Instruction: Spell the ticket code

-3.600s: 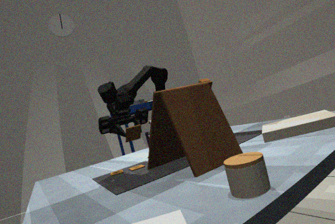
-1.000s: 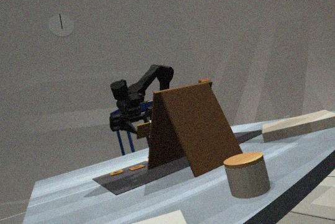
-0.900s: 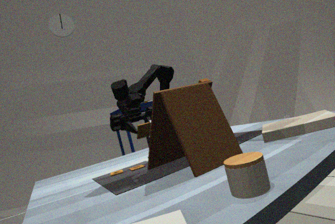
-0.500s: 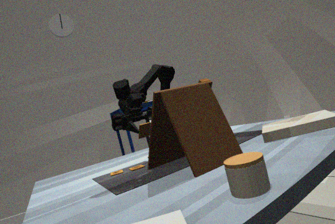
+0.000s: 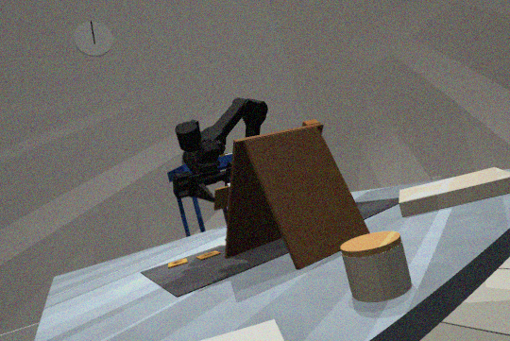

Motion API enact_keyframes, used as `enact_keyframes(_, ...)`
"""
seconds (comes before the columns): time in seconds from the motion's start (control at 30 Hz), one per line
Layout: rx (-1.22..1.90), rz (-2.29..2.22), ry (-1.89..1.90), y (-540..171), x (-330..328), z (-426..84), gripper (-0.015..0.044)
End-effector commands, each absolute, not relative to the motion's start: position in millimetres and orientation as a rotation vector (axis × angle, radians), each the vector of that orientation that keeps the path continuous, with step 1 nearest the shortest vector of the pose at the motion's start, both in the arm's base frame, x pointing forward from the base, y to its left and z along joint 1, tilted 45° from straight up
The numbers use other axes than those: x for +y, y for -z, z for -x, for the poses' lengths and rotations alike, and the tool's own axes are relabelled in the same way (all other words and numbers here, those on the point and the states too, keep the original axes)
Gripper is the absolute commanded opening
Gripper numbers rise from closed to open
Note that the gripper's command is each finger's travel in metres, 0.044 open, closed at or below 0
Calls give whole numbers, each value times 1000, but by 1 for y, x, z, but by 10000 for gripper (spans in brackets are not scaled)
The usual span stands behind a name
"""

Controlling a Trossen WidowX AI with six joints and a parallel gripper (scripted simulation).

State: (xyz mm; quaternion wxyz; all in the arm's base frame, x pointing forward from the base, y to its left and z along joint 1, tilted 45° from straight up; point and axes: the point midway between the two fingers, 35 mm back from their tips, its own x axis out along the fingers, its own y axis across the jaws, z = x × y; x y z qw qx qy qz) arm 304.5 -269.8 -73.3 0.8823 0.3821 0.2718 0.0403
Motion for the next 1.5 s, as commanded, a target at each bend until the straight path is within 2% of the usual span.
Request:
enact_keyframes(0.0,570,-802,-80,73,-267,-304,0)
enact_keyframes(1.47,570,-804,-80,58,-253,-308,0)
